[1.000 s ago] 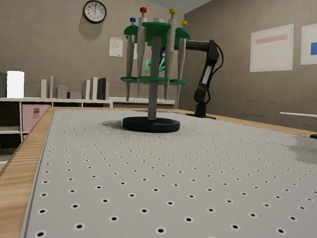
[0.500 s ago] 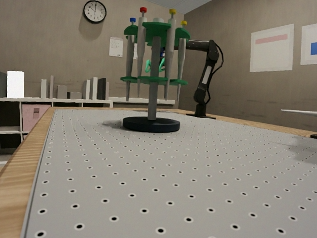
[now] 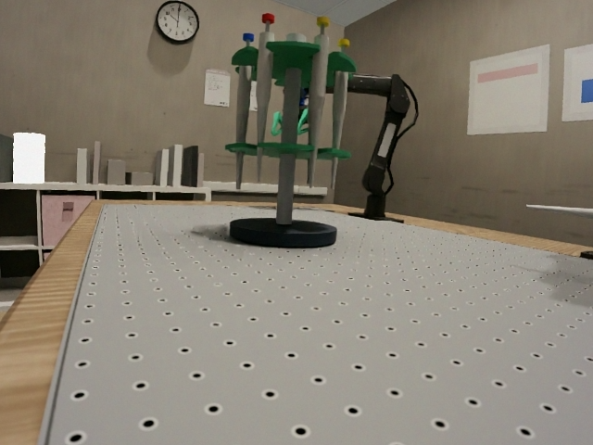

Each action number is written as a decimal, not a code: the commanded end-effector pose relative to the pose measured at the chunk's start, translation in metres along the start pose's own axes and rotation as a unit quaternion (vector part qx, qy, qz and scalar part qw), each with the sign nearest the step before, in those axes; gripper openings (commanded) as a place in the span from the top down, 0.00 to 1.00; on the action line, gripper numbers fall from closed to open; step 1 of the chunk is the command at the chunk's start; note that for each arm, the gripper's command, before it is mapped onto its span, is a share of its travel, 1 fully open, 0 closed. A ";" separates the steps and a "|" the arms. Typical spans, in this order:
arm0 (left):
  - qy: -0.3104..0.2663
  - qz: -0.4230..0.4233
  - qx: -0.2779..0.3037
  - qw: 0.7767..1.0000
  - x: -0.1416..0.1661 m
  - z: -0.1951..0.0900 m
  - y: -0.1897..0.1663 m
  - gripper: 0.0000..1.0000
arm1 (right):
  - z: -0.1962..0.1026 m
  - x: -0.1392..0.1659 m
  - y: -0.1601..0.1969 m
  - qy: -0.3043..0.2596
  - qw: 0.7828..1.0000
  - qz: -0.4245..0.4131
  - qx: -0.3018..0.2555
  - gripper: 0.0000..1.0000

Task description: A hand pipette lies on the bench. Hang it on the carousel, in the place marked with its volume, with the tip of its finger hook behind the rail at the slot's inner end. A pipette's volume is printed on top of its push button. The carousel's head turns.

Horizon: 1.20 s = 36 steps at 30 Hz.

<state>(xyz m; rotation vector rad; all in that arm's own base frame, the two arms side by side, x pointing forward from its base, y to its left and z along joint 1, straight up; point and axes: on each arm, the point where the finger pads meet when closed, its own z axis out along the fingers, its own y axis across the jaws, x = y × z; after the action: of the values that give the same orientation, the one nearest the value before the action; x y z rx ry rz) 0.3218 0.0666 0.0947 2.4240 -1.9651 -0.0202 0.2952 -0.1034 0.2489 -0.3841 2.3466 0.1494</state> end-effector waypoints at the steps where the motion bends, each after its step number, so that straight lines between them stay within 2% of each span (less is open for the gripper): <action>1: -0.006 0.007 0.031 0.999 0.000 -0.023 -0.007 0.88 | -0.001 -0.005 -0.004 -0.011 1.000 -0.004 -0.001 0.00; 24: -0.006 0.007 0.031 0.999 0.000 -0.023 -0.007 0.88 | -0.001 -0.005 -0.004 -0.011 1.000 -0.004 -0.001 0.00; 27: -0.006 0.007 0.044 0.999 0.000 -0.019 -0.014 0.88 | -0.001 -0.005 -0.004 -0.011 1.000 -0.004 -0.001 0.00; 29: -0.006 0.007 0.023 1.000 0.000 -0.005 -0.003 0.88 | -0.001 -0.005 -0.004 -0.011 1.000 -0.004 -0.001 0.00; 36: -0.006 0.007 0.024 1.000 0.000 0.004 -0.004 0.88 | -0.001 -0.005 -0.004 -0.011 1.000 -0.004 -0.001 0.00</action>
<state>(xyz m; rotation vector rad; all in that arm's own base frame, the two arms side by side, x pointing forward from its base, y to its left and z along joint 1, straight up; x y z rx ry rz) 0.3220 0.0666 0.0862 2.4277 -1.9685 -0.0138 0.2952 -0.1034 0.2489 -0.3841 2.3466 0.1494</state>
